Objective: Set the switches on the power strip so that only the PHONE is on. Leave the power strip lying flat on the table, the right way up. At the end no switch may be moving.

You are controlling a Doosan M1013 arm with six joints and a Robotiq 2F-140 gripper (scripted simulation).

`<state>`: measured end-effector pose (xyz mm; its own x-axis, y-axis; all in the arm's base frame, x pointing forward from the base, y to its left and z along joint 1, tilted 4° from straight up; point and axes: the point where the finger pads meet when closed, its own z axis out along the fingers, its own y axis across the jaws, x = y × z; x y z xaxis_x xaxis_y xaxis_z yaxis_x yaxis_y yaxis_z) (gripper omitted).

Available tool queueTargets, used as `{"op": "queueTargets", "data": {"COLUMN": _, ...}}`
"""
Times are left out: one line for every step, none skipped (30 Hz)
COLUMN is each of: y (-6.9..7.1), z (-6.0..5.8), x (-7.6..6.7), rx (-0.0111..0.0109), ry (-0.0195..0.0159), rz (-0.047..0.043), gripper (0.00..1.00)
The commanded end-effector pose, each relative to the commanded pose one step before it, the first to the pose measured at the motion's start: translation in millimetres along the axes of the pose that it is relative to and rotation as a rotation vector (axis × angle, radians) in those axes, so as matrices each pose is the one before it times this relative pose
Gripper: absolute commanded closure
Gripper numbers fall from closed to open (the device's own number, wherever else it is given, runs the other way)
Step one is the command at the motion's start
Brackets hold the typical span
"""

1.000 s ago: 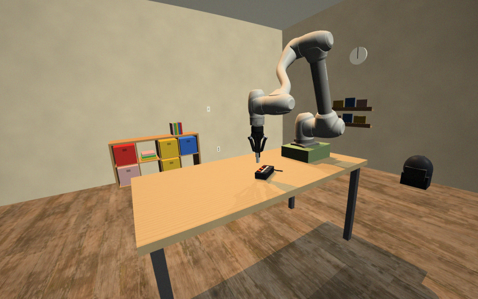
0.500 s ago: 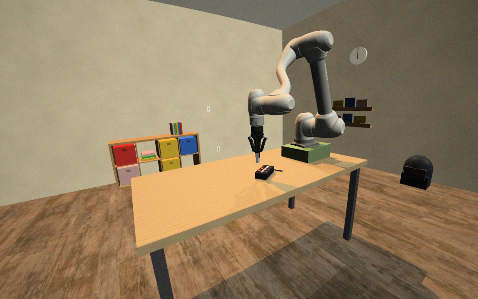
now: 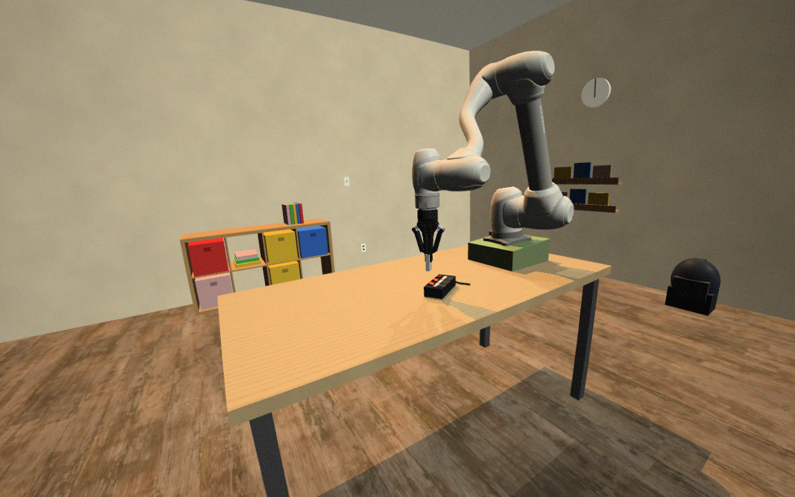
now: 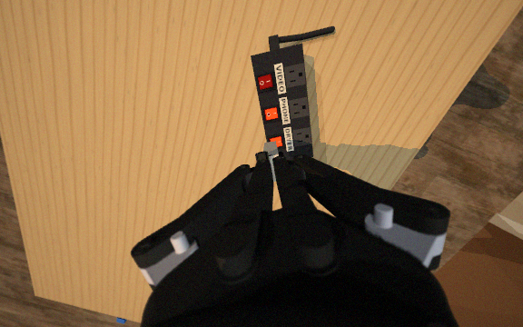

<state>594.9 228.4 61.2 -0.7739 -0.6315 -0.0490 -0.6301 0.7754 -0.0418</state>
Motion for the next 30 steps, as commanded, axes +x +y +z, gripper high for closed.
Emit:
{"op": "queueTargets", "data": {"y": 0.04, "z": -0.11, "x": -0.02, "rx": -0.00013, "ry": -0.00017, "rz": -0.00002, "gripper": 1.00}}
{"op": "queueTargets", "data": {"y": 0.00, "z": 0.00, "x": 0.00, "rx": 0.00000, "ry": 0.00000, "rz": 0.00000, "gripper": 1.00}}
{"op": "queueTargets", "data": {"y": 0.00, "z": 0.00, "x": 0.00, "rx": 0.00000, "ry": 0.00000, "rz": 0.00000, "gripper": 1.00}}
{"op": "queueTargets", "data": {"y": 0.00, "z": 0.01, "x": 0.00, "rx": 0.00000, "ry": 0.00000, "rz": 0.00000, "gripper": 1.00}}
{"op": "queueTargets", "data": {"y": 0.00, "z": 0.04, "x": 0.00, "rx": 0.00000, "ry": 0.00000, "rz": 0.00000, "gripper": 1.00}}
{"op": "queueTargets", "data": {"y": 0.00, "z": 0.07, "x": 0.00, "rx": 0.00000, "ry": 0.00000, "rz": 0.00000, "gripper": 1.00}}
{"op": "queueTargets", "data": {"y": 0.00, "z": 0.11, "x": 0.00, "rx": 0.00000, "ry": 0.00000, "rz": 0.00000, "gripper": 1.00}}
{"op": "queueTargets", "data": {"y": 0.00, "z": 0.16, "x": 0.00, "rx": 0.00000, "ry": 0.00000, "rz": 0.00000, "gripper": 1.00}}
{"op": "queueTargets", "data": {"y": 0.00, "z": 0.21, "x": 0.00, "rx": 0.00000, "ry": 0.00000, "rz": 0.00000, "gripper": 1.00}}
{"op": "queueTargets", "data": {"y": 0.00, "z": 0.27, "x": 0.00, "rx": 0.00000, "ry": 0.00000, "rz": 0.00000, "gripper": 1.00}}
{"op": "queueTargets", "data": {"y": 0.00, "z": 0.34, "x": 0.00, "rx": 0.00000, "ry": 0.00000, "rz": 0.00000, "gripper": 1.00}}
{"op": "queueTargets", "data": {"y": 0.00, "z": 0.41, "x": 0.00, "rx": 0.00000, "ry": 0.00000, "rz": 0.00000, "gripper": 1.00}}
{"op": "queueTargets", "data": {"y": 0.00, "z": 0.48, "x": 0.00, "rx": 0.00000, "ry": 0.00000, "rz": 0.00000, "gripper": 1.00}}
{"op": "queueTargets", "data": {"y": 0.00, "z": 0.55, "x": 0.00, "rx": 0.00000, "ry": 0.00000, "rz": 0.00000, "gripper": 1.00}}
{"op": "queueTargets", "data": {"y": 0.00, "z": 0.62, "x": 0.00, "rx": 0.00000, "ry": 0.00000, "rz": 0.00000, "gripper": 1.00}}
{"op": "queueTargets", "data": {"y": 0.00, "z": 0.69, "x": 0.00, "rx": 0.00000, "ry": 0.00000, "rz": 0.00000, "gripper": 1.00}}
{"op": "queueTargets", "data": {"y": 0.00, "z": 0.77, "x": 0.00, "rx": -0.00001, "ry": 0.00000, "rz": 0.00000, "gripper": 1.00}}
{"op": "queueTargets", "data": {"y": 0.00, "z": 0.83, "x": 0.00, "rx": 0.00000, "ry": 0.00000, "rz": 0.00000, "gripper": 1.00}}
{"op": "queueTargets", "data": {"y": 0.00, "z": 0.00, "x": 0.00, "rx": 0.00000, "ry": 0.00000, "rz": 0.00000, "gripper": 1.00}}
{"op": "queueTargets", "data": {"y": 0.00, "z": 0.00, "x": 0.00, "rx": 0.00000, "ry": 0.00000, "rz": 0.00000, "gripper": 1.00}}
{"op": "queueTargets", "data": {"y": 0.00, "z": 0.90, "x": 0.00, "rx": 0.00000, "ry": 0.00000, "rz": 0.00000, "gripper": 1.00}}
{"op": "queueTargets", "data": {"y": 0.00, "z": 0.97, "x": 0.00, "rx": 0.00000, "ry": 0.00000, "rz": 0.00000, "gripper": 1.00}}
{"op": "queueTargets", "data": {"y": 0.00, "z": 1.03, "x": 0.00, "rx": 0.00000, "ry": 0.00000, "rz": 0.00000, "gripper": 1.00}}
{"op": "queueTargets", "data": {"y": 0.00, "z": 1.09, "x": 0.00, "rx": 0.00000, "ry": 0.00000, "rz": 0.00000, "gripper": 1.00}}
{"op": "queueTargets", "data": {"y": 0.00, "z": 1.14, "x": 0.00, "rx": 0.00000, "ry": 0.00000, "rz": 0.00000, "gripper": 1.00}}
{"op": "queueTargets", "data": {"y": 0.00, "z": 1.19, "x": 0.00, "rx": 0.00000, "ry": 0.00000, "rz": 0.00000, "gripper": 1.00}}
{"op": "queueTargets", "data": {"y": 0.00, "z": 1.23, "x": 0.00, "rx": 0.00000, "ry": 0.00000, "rz": 0.00000, "gripper": 1.00}}
{"op": "queueTargets", "data": {"y": 0.00, "z": 1.27, "x": 0.00, "rx": 0.00000, "ry": 0.00000, "rz": 0.00000, "gripper": 1.00}}
{"op": "queueTargets", "data": {"y": 0.00, "z": 1.30, "x": 0.00, "rx": 0.00000, "ry": 0.00000, "rz": 0.00000, "gripper": 1.00}}
{"op": "queueTargets", "data": {"y": 0.00, "z": 1.33, "x": 0.00, "rx": 0.00000, "ry": 0.00000, "rz": 0.00000, "gripper": 1.00}}
